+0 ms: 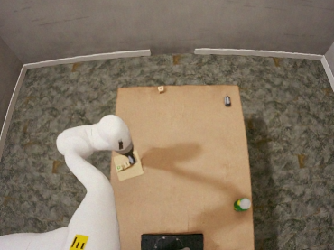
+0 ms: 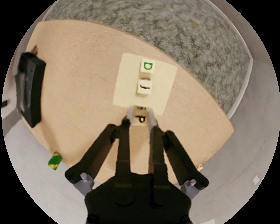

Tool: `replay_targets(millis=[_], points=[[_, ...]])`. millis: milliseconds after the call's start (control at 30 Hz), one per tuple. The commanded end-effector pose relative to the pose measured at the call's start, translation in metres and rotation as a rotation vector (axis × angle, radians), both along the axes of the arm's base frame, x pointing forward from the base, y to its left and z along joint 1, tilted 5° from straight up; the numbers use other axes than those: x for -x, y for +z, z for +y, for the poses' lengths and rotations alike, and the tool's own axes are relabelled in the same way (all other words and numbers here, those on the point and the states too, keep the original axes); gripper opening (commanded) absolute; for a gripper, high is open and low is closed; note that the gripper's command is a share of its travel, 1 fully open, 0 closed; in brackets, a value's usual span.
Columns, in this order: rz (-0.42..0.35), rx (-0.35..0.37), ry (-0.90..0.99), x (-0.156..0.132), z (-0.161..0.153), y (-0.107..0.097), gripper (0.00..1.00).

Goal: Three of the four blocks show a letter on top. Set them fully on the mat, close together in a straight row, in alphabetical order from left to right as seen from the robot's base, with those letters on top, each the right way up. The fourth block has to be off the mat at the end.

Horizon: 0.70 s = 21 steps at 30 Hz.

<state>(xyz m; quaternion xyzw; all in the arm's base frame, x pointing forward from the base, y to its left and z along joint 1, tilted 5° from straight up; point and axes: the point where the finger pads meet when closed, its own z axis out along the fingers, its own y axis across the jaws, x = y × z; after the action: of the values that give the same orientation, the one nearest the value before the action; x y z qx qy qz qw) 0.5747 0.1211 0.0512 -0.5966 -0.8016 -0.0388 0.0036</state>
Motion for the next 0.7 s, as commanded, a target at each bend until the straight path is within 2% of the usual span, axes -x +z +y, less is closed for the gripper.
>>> replay_targets(millis=[0, 300, 667], points=[[0.002, -0.005, 0.004, 0.001, 0.005, -0.022, 0.24], [0.002, -0.004, 0.003, -0.001, 0.006, -0.053, 0.24], [0.0, -0.005, 0.001, -0.002, 0.006, -0.057, 0.24]])
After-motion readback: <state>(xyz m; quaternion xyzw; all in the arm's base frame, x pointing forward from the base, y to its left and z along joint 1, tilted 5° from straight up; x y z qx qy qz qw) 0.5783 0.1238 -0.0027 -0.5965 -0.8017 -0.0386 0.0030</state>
